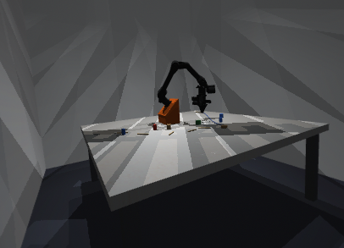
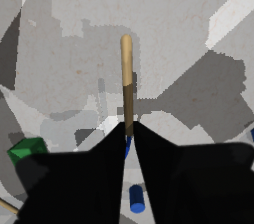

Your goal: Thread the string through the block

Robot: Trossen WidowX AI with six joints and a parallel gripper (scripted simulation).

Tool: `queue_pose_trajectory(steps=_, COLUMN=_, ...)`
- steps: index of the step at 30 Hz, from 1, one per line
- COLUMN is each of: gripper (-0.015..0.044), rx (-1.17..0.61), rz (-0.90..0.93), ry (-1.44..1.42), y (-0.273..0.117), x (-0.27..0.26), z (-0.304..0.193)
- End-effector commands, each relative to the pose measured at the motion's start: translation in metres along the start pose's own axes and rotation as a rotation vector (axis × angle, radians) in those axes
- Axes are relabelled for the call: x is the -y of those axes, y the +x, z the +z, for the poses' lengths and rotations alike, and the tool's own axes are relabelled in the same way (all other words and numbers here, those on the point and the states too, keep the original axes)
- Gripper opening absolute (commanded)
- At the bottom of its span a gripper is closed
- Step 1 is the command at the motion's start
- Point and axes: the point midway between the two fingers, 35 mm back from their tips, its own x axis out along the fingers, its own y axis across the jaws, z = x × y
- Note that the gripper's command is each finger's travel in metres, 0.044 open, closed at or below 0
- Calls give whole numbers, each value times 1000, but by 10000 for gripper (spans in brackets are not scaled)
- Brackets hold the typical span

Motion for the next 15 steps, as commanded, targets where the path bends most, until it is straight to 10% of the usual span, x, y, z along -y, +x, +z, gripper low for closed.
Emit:
queue_pose_trajectory(steps=1, gripper=0, rx=17, rz=-3, ry=-4, y=-4, x=1, z=-5)
queue_pose_trajectory(steps=15, gripper=0, rx=65, rz=-4, ry=0, y=-17, x=-1, z=-16)
